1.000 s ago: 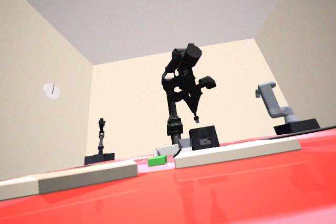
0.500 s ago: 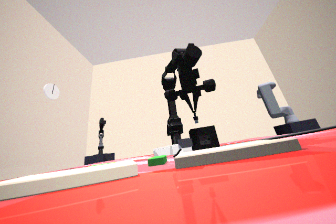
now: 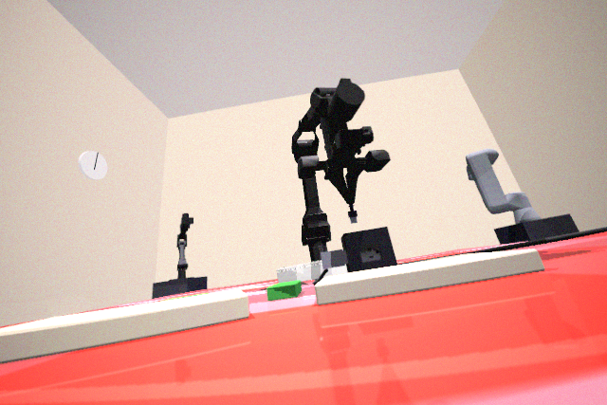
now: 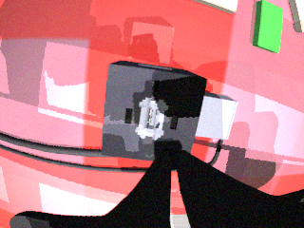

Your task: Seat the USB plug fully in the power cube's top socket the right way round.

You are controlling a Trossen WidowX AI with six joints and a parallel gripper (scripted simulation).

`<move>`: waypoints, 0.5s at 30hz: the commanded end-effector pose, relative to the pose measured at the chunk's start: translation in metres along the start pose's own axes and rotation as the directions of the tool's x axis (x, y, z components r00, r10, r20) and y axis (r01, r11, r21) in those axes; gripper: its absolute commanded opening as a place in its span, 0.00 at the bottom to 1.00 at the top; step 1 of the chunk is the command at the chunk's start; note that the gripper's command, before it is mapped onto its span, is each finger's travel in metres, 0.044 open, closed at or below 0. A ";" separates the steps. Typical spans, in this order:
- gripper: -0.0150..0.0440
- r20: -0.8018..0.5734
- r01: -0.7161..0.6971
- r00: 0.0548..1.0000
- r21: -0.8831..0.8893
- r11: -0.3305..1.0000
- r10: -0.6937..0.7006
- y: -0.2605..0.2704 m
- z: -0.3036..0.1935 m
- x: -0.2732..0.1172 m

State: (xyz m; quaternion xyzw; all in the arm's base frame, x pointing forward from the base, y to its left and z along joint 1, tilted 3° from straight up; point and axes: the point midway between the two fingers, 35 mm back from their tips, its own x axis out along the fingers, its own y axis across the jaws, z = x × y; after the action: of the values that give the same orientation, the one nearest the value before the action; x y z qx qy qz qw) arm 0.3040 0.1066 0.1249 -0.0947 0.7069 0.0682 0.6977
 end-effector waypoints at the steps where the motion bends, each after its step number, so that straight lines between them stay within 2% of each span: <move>1: 0.25 -0.001 0.000 1.000 -0.086 0.996 0.000 0.000 0.000 0.000; 15: 0.25 -0.001 -0.001 1.000 -0.437 0.899 0.000 0.000 0.000 0.000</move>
State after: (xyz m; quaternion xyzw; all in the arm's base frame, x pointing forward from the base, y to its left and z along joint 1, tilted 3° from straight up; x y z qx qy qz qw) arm 0.3040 0.1066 0.1249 -0.2290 0.6800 0.2048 0.6658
